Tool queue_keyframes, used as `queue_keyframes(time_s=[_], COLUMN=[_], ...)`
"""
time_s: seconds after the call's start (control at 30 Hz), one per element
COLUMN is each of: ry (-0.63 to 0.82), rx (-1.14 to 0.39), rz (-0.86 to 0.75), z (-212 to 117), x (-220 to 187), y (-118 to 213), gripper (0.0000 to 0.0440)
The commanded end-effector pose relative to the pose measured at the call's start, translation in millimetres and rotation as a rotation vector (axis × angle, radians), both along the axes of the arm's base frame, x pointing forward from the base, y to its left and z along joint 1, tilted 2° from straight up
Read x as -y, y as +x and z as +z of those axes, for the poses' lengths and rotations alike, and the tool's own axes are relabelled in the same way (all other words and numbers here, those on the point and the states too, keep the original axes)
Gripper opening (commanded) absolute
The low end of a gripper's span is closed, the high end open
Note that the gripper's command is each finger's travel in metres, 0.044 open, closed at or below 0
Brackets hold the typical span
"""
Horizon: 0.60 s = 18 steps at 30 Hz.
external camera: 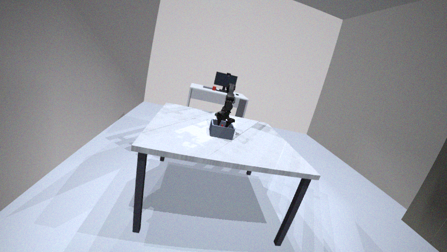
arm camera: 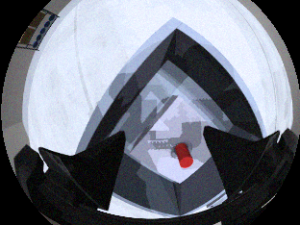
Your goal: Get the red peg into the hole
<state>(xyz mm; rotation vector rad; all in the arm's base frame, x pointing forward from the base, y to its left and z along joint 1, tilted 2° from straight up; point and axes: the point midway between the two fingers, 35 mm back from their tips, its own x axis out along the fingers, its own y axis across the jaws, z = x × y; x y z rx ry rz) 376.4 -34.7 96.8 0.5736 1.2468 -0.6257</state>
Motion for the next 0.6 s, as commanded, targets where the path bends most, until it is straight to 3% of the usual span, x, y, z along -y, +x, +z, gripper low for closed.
queue_keyframes(time_s=[0.0, 0.57], ry=[0.029, 0.14], rx=[-0.007, 0.061], rz=[0.013, 0.105], z=[2.3, 46.3], x=[-2.5, -31.3], y=[8.1, 52.8], gripper=[0.044, 0.044])
